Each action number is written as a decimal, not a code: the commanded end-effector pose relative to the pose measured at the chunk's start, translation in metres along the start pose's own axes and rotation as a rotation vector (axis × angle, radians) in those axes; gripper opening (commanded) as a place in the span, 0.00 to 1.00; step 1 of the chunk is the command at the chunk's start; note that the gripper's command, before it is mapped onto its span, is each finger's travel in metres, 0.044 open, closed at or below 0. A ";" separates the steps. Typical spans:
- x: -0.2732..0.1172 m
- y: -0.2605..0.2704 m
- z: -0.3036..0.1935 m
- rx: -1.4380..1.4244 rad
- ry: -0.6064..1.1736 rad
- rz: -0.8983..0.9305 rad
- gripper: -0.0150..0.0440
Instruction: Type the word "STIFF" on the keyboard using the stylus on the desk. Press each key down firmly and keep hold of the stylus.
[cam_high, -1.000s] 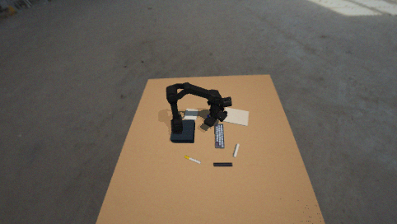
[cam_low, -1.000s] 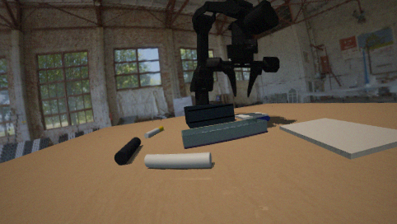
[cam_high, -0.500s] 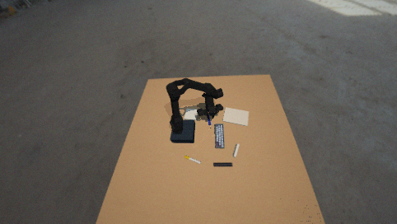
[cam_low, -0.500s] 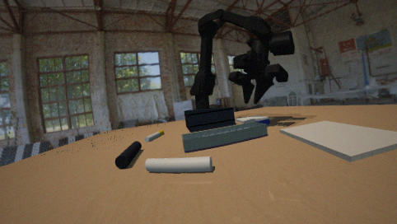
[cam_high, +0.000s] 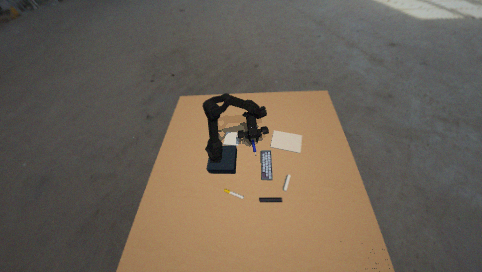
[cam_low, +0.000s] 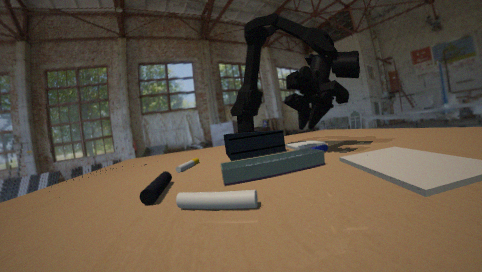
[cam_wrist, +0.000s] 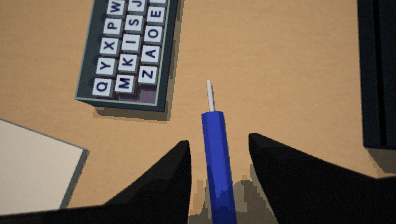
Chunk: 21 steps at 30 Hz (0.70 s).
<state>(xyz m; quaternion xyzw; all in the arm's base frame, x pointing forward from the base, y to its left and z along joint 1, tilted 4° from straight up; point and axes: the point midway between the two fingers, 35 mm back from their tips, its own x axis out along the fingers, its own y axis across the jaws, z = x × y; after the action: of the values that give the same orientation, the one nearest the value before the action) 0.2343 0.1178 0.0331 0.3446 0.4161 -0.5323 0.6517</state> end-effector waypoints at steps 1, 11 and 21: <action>0.004 0.000 -0.002 0.001 -0.007 -0.002 0.51; 0.009 0.000 -0.005 0.001 -0.007 -0.002 0.51; 0.014 -0.001 -0.011 0.001 -0.007 -0.002 0.51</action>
<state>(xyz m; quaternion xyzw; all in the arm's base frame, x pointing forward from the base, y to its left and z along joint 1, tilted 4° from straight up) 0.2335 0.1211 0.0198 0.3454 0.4147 -0.5322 0.6522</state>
